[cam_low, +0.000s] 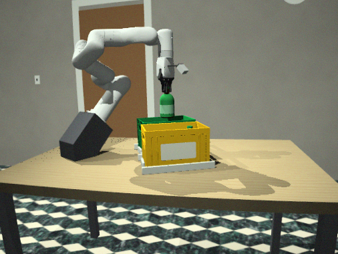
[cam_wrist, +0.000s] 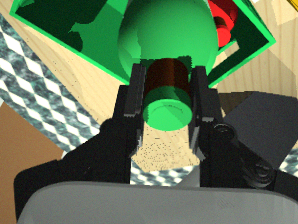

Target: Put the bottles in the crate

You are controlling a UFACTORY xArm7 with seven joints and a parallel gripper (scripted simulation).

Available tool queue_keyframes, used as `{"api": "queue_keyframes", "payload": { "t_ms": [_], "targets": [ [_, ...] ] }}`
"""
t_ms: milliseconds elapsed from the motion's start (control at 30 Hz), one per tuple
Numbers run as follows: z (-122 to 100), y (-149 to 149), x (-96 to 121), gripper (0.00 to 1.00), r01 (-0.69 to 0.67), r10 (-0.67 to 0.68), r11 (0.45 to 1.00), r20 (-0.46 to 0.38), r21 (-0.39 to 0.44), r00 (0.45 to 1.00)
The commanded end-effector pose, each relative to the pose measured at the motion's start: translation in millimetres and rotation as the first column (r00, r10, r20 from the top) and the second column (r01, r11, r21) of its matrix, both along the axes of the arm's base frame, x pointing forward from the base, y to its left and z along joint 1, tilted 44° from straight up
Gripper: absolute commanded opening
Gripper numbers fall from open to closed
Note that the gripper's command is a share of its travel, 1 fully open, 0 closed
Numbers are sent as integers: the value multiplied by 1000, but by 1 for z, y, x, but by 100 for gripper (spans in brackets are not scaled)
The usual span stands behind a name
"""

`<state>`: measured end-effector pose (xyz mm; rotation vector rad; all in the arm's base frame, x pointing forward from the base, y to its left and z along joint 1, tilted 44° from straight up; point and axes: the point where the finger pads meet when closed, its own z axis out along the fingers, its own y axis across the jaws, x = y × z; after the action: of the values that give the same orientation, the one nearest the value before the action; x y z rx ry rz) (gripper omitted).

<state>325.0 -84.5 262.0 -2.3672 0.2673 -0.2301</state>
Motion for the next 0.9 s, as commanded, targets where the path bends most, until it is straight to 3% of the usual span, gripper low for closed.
{"api": "queue_keyframes", "payload": {
  "t_ms": [0, 867],
  "targets": [
    [1, -2, 0, 0, 4, -4, 1000, 3, 0, 1000],
    [-6, 4, 3, 0, 4, -4, 1000, 3, 0, 1000]
  ]
}}
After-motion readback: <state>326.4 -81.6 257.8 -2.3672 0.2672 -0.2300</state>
